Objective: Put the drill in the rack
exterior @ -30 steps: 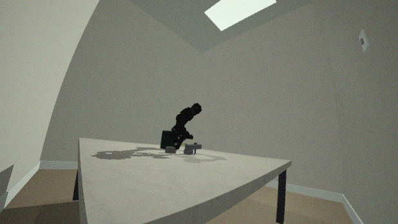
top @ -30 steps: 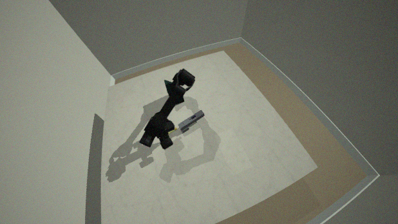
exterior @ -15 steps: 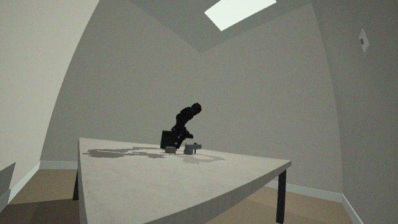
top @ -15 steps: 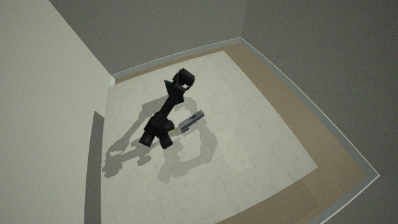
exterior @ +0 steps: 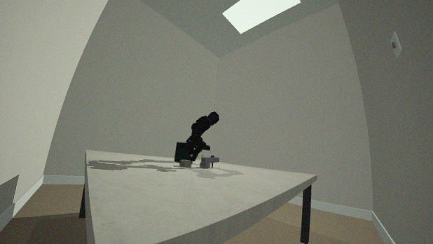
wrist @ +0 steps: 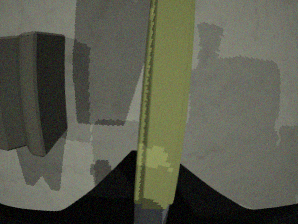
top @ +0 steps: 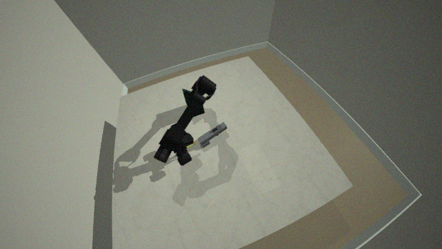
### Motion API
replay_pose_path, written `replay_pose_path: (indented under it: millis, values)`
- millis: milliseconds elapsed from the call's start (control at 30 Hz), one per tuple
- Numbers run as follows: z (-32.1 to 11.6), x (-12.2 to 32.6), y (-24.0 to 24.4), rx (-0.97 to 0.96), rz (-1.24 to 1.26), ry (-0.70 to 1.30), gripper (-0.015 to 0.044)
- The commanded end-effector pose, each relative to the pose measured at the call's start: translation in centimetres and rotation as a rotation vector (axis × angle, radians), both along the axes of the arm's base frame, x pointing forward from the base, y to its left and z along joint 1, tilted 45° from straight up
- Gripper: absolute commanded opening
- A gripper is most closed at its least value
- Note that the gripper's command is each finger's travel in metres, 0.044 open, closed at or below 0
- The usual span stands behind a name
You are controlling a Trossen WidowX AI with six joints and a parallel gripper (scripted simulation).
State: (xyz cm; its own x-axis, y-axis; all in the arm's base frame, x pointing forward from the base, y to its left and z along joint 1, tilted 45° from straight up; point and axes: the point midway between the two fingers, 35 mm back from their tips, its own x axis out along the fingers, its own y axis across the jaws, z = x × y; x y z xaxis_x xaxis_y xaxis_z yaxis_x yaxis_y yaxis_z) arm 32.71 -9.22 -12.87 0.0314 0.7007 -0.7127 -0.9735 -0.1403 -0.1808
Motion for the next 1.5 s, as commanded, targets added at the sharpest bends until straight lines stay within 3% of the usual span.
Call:
replay_pose_path:
  millis: [0, 1467]
  values:
    - [0.11, -0.05, -0.32, -0.003, -0.001, -0.001, 0.0000]
    - [0.50, -0.24, -1.18, -0.004, -0.001, -0.001, 0.0000]
